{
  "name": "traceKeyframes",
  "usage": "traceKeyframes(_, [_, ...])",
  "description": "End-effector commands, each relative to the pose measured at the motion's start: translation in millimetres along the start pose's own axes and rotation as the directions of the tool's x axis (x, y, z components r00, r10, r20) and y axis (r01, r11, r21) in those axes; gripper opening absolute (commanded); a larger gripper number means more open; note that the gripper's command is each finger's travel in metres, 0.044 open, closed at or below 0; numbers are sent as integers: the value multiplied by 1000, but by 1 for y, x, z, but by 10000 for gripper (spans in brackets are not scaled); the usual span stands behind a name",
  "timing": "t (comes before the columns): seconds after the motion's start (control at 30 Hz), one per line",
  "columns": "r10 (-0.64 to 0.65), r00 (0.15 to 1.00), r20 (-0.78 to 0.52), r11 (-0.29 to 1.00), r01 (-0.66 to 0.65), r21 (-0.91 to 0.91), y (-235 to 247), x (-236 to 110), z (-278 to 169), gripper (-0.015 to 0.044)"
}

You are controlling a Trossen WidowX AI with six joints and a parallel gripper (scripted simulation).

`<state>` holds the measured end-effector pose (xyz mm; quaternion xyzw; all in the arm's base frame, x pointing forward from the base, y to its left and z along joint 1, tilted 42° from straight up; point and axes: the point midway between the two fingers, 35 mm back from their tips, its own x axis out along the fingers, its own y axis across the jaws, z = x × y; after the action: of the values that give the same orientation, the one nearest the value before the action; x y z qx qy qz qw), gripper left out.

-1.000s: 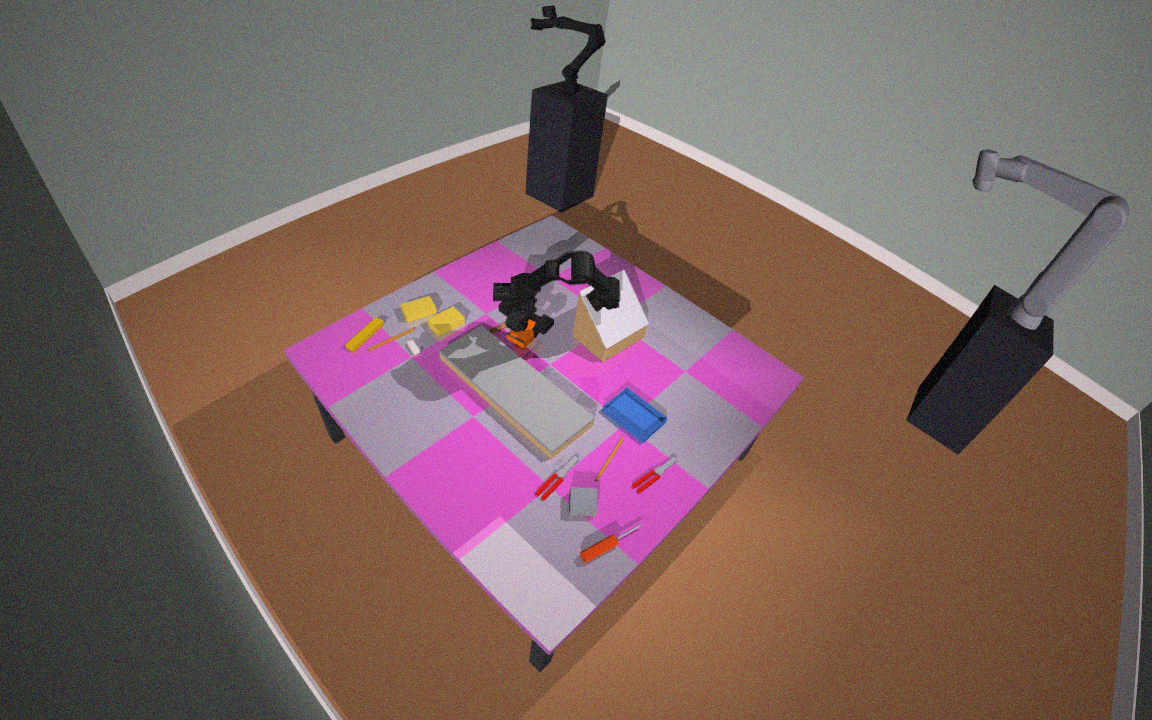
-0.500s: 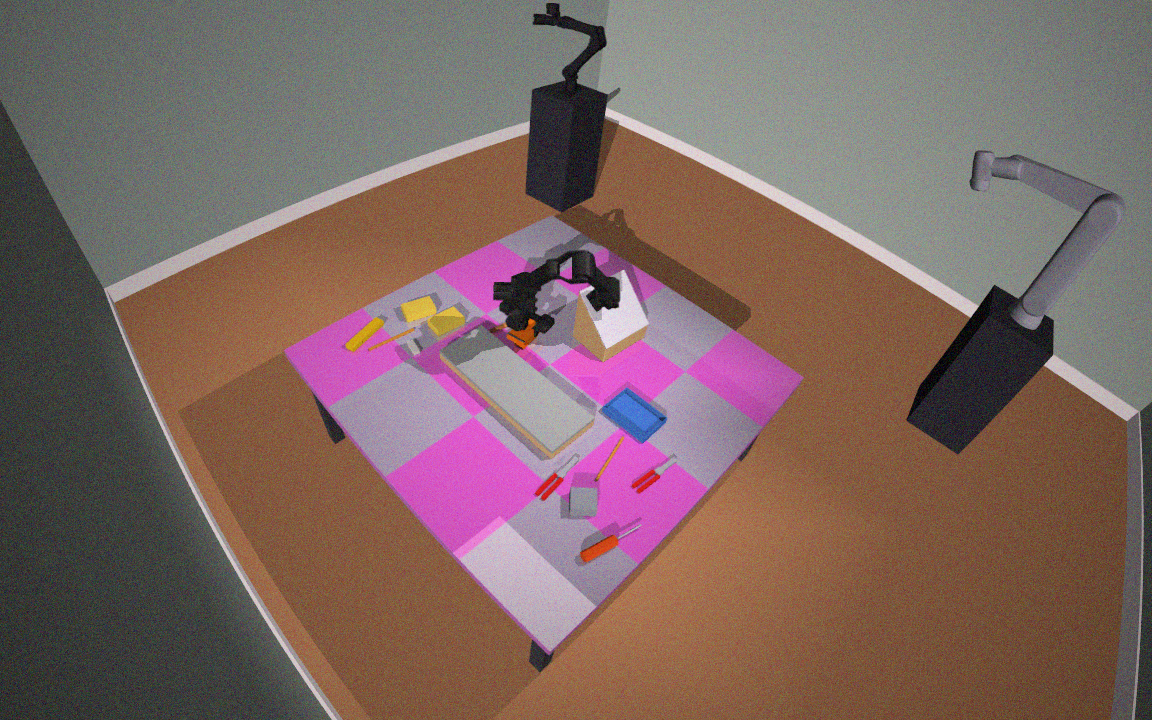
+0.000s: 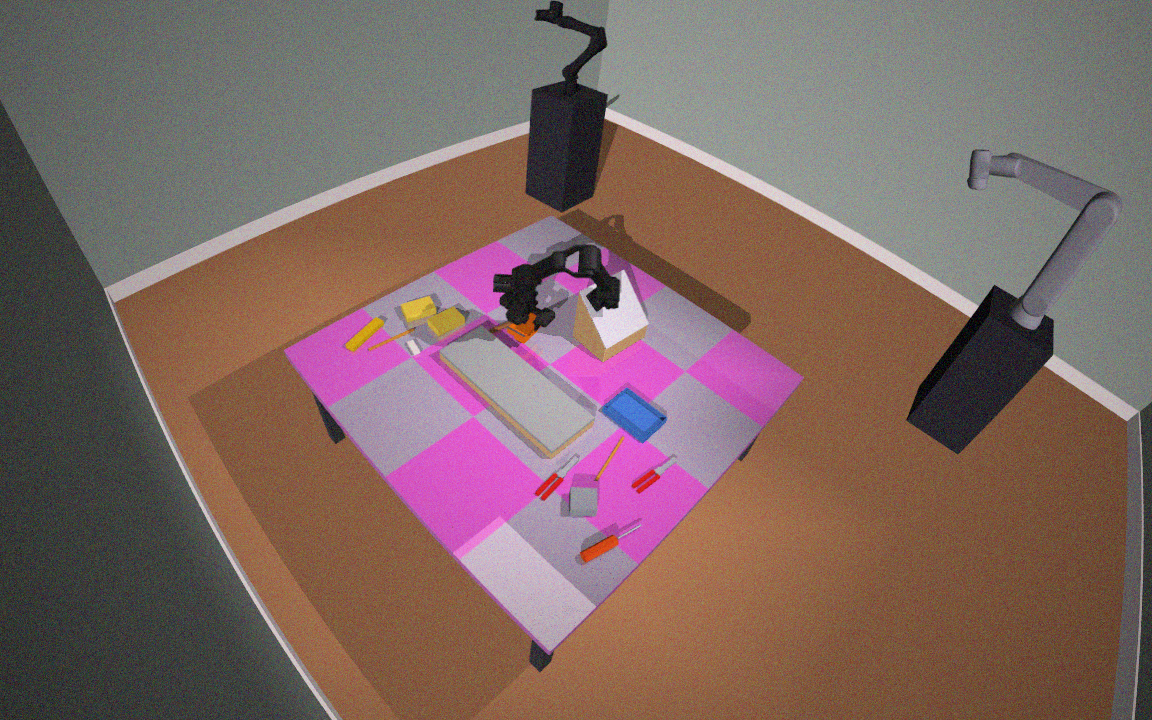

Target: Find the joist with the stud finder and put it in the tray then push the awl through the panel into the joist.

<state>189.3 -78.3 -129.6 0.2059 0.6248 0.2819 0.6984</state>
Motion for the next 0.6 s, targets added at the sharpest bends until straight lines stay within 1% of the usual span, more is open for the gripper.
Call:
traceKeyframes(0.0, [-9, 1000, 0, 1000, 9, -6, -4, -5, 1, 0])
traceKeyframes(0.33, [-12, 1000, 0, 1000, 12, -7, -41, -6, 1, 0])
traceKeyframes(0.57, [-17, 1000, 0, 1000, 17, -7, -43, -6, 1, 0])
